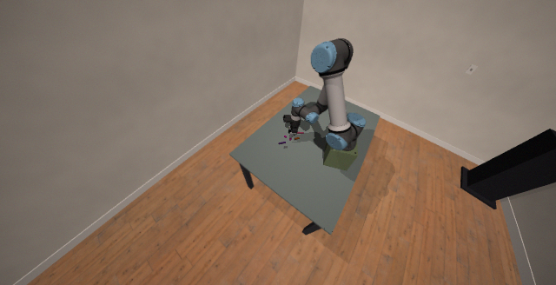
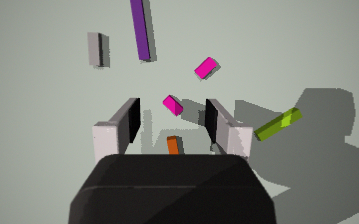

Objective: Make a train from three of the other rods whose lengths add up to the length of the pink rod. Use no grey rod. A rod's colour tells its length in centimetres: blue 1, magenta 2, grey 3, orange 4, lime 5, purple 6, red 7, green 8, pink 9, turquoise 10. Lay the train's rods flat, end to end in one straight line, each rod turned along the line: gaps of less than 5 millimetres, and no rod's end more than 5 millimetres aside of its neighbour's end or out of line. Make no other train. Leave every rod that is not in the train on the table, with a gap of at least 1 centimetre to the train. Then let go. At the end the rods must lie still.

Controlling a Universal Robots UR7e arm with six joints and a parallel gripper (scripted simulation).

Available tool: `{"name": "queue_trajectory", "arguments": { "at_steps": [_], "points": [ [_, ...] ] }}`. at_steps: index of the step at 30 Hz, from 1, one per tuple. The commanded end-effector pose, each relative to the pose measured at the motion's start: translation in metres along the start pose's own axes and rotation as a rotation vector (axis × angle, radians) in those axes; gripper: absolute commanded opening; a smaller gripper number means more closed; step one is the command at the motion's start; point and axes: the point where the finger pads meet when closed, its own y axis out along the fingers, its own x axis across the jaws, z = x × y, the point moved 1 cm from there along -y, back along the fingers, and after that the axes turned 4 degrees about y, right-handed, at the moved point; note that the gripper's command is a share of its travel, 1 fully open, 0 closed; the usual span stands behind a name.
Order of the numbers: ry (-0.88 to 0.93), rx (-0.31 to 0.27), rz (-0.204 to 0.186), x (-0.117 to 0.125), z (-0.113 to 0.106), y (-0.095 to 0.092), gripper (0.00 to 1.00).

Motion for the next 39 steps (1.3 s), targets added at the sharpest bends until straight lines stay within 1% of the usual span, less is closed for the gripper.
{"name": "queue_trajectory", "arguments": {
  "at_steps": [1,13,26,39],
  "points": [
    [0.0,0.001,-0.001,0.0003,0.0003,-0.0003,1.0],
    [0.012,0.001,-0.001,0.0006,0.0005,-0.0003,1.0],
    [0.077,0.001,-0.001,0.0021,0.0016,-0.0003,1.0],
    [0.26,0.001,-0.001,0.0063,0.0043,-0.0002,1.0]
  ]
}}
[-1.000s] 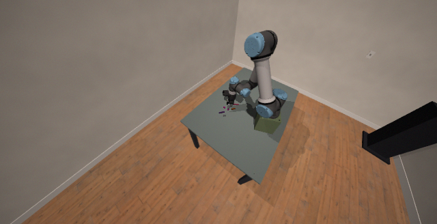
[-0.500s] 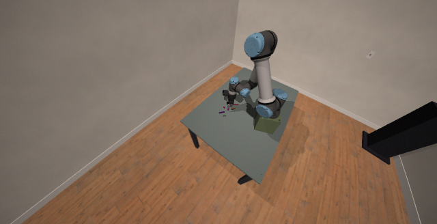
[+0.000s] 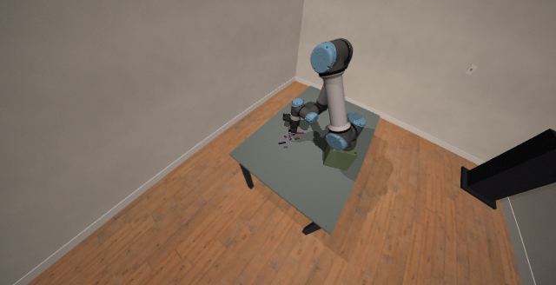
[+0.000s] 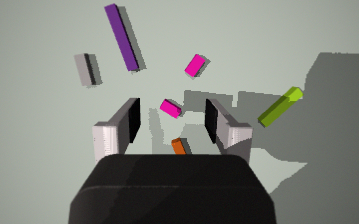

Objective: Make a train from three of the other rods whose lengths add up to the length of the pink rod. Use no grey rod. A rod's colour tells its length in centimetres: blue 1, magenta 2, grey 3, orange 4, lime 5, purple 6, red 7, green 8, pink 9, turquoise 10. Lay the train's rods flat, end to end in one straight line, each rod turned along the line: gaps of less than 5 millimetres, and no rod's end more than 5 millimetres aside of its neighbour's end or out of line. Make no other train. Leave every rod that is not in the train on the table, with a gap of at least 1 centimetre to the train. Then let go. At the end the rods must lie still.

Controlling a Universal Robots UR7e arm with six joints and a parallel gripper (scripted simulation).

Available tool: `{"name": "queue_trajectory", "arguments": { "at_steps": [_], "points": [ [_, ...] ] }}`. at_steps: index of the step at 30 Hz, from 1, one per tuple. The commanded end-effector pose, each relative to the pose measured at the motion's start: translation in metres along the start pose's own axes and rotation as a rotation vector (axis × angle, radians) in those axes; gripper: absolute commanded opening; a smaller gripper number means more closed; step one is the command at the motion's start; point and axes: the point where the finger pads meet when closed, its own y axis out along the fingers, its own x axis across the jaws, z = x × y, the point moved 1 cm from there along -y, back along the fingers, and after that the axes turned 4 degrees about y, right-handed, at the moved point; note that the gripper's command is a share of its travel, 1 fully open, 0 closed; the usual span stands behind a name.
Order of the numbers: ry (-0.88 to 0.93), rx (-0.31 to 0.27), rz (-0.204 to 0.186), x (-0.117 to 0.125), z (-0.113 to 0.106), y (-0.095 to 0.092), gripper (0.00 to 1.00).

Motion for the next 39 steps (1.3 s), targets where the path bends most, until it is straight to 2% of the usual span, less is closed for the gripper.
{"name": "queue_trajectory", "arguments": {
  "at_steps": [1,4,19,21,36,39],
  "points": [
    [0.081,0.001,-0.001,0.002,0.002,0.0,1.0],
    [0.101,0.001,-0.001,0.002,0.002,0.0,1.0],
    [0.494,0.001,0.0,0.01,0.006,0.0,1.0],
    [0.494,0.001,0.0,0.01,0.006,0.0,1.0],
    [1.021,0.001,0.0,0.016,0.007,0.0,1.0],
    [1.061,0.001,0.0,0.017,0.007,0.0,1.0]
  ]
}}
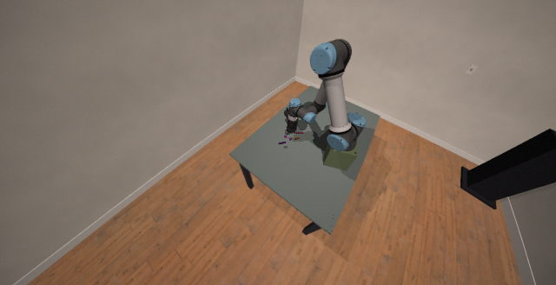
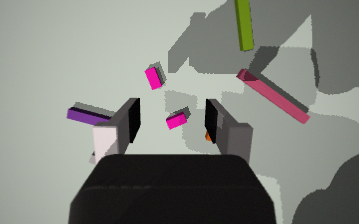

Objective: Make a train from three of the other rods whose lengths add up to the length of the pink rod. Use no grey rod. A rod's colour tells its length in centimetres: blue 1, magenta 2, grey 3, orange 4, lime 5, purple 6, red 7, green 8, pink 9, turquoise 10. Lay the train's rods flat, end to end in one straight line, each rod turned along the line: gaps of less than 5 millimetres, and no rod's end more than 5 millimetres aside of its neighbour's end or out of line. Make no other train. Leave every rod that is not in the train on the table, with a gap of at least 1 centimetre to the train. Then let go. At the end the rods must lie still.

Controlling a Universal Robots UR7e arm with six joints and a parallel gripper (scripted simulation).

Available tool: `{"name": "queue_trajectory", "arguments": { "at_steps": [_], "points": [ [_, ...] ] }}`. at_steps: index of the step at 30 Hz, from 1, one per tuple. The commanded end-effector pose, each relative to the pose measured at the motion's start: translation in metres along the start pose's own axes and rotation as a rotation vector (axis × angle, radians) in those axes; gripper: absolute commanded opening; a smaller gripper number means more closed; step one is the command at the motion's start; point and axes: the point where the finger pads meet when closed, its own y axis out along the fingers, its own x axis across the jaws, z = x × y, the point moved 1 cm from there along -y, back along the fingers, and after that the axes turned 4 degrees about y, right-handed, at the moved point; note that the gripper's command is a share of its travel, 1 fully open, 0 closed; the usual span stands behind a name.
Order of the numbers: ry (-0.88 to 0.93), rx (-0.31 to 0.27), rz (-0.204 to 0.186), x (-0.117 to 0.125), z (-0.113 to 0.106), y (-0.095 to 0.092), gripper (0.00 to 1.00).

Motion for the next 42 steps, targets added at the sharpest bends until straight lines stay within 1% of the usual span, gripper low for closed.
{"name": "queue_trajectory", "arguments": {
  "at_steps": [1,14,16,20,31,33,42],
  "points": [
    [0.124,0.001,0.0,0.001,0.001,0.0,1.0],
    [0.605,0.001,0.001,0.004,-0.001,0.0,1.0],
    [0.605,0.001,0.001,0.004,-0.001,0.0,1.0],
    [0.777,0.001,0.001,0.004,-0.003,0.0,1.0],
    [1.172,0.001,0.001,0.003,-0.009,0.0,1.0],
    [1.172,0.001,0.001,0.003,-0.009,0.0,1.0],
    [1.52,0.0,0.001,-0.001,-0.017,0.0,1.0]
  ]
}}
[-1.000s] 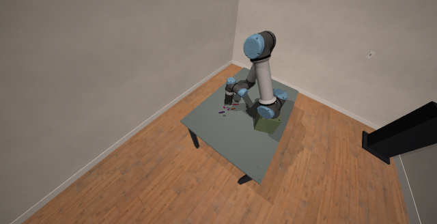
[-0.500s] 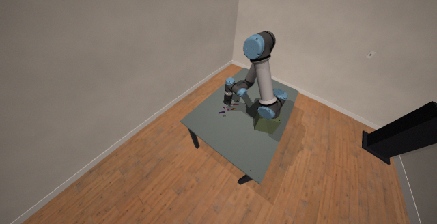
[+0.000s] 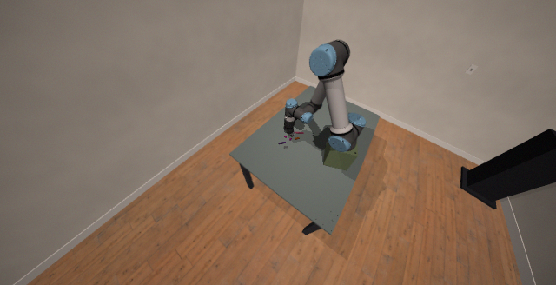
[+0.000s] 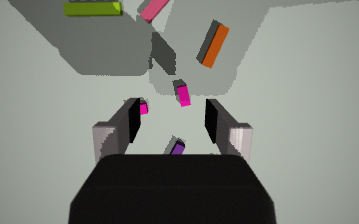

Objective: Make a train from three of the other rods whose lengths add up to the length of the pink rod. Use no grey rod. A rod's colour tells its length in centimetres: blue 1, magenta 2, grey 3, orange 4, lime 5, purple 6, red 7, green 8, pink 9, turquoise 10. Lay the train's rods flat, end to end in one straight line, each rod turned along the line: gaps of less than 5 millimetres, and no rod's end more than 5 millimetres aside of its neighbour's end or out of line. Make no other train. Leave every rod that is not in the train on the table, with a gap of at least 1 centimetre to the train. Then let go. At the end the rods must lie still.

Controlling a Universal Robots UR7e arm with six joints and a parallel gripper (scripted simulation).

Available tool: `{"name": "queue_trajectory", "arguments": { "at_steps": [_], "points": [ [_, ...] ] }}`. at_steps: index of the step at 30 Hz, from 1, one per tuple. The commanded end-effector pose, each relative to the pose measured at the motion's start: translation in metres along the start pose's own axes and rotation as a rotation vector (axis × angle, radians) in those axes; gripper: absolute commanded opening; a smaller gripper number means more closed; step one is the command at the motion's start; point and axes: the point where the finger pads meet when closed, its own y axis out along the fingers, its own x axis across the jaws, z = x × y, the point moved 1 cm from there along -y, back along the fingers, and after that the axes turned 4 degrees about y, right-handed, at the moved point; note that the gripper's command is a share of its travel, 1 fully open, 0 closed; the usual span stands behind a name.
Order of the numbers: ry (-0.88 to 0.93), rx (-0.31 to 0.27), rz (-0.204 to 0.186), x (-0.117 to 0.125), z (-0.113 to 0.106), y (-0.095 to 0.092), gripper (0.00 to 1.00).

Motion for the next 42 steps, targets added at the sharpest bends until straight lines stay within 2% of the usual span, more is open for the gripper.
{"name": "queue_trajectory", "arguments": {
  "at_steps": [1,23,42],
  "points": [
    [0.167,0.0,0.001,0.003,-0.003,0.0,1.0],
    [0.837,-0.001,0.001,0.014,-0.022,-0.001,1.0],
    [1.166,-0.001,0.001,0.017,-0.035,-0.001,1.0]
  ]
}}
